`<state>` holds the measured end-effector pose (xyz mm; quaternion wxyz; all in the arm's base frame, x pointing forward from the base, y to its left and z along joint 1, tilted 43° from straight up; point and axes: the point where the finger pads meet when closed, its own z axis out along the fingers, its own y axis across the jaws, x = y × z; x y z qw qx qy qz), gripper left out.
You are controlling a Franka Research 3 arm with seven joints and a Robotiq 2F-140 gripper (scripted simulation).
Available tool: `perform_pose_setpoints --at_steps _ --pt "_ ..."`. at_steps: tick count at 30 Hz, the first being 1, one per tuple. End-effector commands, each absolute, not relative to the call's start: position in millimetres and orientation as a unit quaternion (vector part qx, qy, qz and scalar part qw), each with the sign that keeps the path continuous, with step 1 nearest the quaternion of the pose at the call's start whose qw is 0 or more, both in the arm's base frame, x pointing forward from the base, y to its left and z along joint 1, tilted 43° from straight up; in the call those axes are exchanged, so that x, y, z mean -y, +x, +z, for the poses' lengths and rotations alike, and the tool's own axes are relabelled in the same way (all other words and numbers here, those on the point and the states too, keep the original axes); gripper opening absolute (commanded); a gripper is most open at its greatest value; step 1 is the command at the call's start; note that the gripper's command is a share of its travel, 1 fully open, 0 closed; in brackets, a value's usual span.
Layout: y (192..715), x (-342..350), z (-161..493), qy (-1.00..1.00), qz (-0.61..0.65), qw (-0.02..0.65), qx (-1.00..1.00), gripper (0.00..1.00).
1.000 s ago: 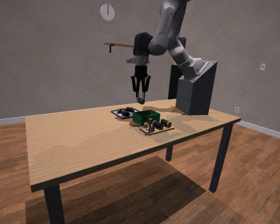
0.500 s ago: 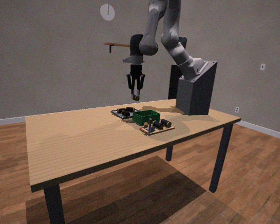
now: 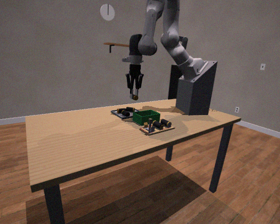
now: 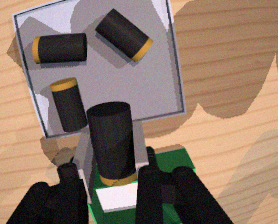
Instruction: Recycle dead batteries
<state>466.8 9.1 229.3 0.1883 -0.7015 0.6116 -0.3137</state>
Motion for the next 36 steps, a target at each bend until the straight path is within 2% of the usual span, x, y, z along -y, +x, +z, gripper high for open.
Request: perform_pose_setpoints --at_steps 1,24,36 --pt "467.2 -8.2 230.5 -0.711 -0.320 0.183 -0.599 0.16" --pt "469.4 -7.8 228.1 -0.731 -0.326 0.172 -0.575 0.16" --pt "510.0 -0.4 184.1 -0.731 -0.326 0.172 -0.575 0.16"
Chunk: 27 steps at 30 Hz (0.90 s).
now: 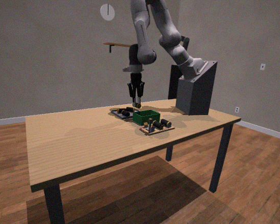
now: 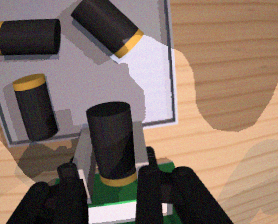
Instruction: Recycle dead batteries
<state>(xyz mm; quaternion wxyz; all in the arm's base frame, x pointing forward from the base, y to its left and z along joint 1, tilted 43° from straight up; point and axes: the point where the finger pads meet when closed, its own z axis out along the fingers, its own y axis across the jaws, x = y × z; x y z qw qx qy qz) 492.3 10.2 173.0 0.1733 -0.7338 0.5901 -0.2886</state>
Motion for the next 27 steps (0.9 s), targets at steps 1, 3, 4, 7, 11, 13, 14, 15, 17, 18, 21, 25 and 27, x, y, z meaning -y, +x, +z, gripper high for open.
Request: perform_pose_setpoints --at_steps 1,3,4,7,11,13,14,15,17,18,21,25,27 --pt "512.1 0.0 181.9 -0.731 -0.326 0.172 -0.575 0.16" --pt "512.1 0.0 181.9 -0.731 -0.326 0.172 -0.575 0.16" --pt "513.5 0.3 180.4 -0.731 -0.326 0.172 -0.575 0.16" --pt "514.6 0.5 179.1 -0.731 -0.326 0.172 -0.575 0.16" --pt "514.6 0.5 179.1 -0.731 -0.326 0.172 -0.575 0.16" --pt "514.6 0.5 179.1 -0.731 -0.326 0.172 -0.575 0.16" --pt "514.6 0.5 179.1 -0.731 -0.326 0.172 -0.575 0.16" --pt "514.6 0.5 179.1 -0.731 -0.326 0.172 -0.575 0.16" --pt "514.6 0.5 179.1 -0.731 -0.326 0.172 -0.575 0.16" --pt "514.6 0.5 179.1 -0.731 -0.326 0.172 -0.575 0.16" --pt "514.6 0.5 179.1 -0.731 -0.326 0.172 -0.575 0.16" --pt "514.6 0.5 179.1 -0.731 -0.326 0.172 -0.575 0.16" --pt "514.6 0.5 179.1 -0.731 -0.326 0.172 -0.575 0.16"
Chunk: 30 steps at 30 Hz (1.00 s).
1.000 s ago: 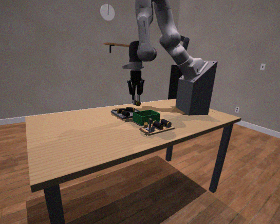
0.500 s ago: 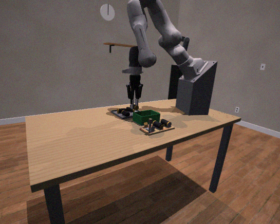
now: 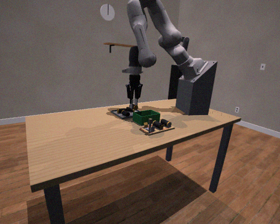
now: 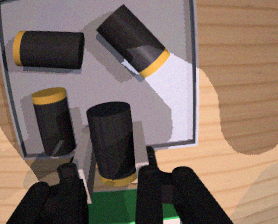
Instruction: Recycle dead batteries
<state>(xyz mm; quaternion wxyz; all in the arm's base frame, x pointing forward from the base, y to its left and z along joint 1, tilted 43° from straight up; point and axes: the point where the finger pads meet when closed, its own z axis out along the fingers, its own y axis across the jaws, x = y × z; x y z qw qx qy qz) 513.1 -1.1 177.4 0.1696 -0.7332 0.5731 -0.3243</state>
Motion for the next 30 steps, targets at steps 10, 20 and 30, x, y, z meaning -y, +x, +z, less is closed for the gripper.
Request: perform_pose_setpoints --at_steps 10,20,30 --pt "514.6 0.5 179.1 -0.731 -0.326 0.172 -0.575 0.16" --pt "514.6 0.5 179.1 -0.725 -0.324 0.175 -0.583 0.16" --pt "514.6 0.5 179.1 -0.718 -0.322 0.179 -0.590 0.16"
